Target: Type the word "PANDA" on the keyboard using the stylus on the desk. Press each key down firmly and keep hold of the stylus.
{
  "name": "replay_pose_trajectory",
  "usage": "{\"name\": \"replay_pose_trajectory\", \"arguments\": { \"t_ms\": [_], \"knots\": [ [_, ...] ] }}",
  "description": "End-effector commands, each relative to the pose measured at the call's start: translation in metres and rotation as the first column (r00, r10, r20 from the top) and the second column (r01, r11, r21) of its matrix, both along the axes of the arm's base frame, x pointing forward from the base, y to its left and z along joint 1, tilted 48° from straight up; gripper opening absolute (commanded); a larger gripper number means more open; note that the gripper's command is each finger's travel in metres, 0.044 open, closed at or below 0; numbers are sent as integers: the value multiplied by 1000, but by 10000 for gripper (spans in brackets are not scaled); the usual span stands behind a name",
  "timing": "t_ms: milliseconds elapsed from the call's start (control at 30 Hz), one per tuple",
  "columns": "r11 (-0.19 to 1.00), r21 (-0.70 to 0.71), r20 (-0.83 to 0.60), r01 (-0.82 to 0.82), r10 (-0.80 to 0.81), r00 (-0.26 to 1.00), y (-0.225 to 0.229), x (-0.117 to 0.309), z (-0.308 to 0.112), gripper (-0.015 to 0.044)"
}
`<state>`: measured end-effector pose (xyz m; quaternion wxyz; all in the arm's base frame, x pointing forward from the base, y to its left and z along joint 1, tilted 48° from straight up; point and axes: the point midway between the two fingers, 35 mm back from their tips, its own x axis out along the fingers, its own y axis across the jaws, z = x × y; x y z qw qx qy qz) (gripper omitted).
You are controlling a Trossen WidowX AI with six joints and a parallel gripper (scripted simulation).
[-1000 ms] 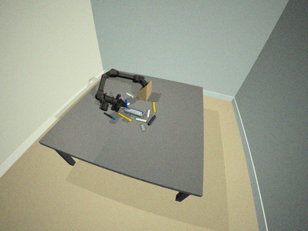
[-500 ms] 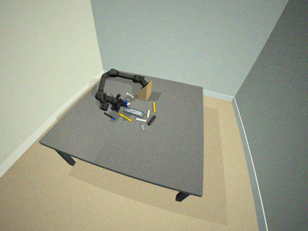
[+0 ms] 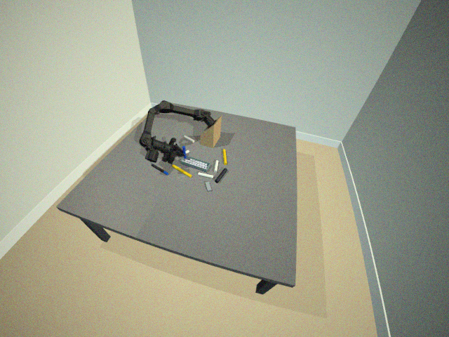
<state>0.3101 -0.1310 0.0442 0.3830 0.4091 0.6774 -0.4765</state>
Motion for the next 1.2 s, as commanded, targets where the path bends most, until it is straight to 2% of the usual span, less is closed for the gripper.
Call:
{"name": "replay_pose_trajectory", "arguments": {
  "t_ms": [0,1167],
  "knots": [
    [1000,-1,-1,-6,6,1000,-2,0,-2,81],
    [1000,-1,-1,-6,6,1000,-10,-1,-10,81]
  ]
}}
